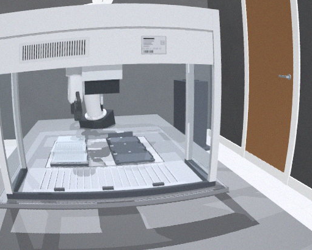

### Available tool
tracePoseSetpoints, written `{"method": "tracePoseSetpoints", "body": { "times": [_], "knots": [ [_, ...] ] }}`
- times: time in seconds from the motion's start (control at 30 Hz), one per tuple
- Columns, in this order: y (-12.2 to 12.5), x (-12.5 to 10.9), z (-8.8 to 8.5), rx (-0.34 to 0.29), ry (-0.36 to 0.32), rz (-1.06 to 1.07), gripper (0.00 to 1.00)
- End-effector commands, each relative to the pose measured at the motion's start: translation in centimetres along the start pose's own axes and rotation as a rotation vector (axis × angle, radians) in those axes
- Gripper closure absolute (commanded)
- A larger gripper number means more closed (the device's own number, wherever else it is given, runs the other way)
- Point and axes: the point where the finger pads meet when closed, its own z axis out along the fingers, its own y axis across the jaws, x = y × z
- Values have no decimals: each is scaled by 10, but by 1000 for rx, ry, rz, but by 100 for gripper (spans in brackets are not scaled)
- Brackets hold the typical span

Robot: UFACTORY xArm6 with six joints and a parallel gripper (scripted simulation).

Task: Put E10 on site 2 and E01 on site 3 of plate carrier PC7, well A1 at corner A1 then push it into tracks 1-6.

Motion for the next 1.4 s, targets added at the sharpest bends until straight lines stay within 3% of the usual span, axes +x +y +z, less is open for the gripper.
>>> {"method": "tracePoseSetpoints", "body": {
  "times": [0.0,0.17,0.77,1.37],
  "knots": [
    [-1,-16,2,-49,-3,89,0],
    [-6,-37,5,-103,-4,213,0],
    [-6,-37,5,-103,-4,213,0],
    [-4,-37,32,-103,-4,213,0]
  ]
}}
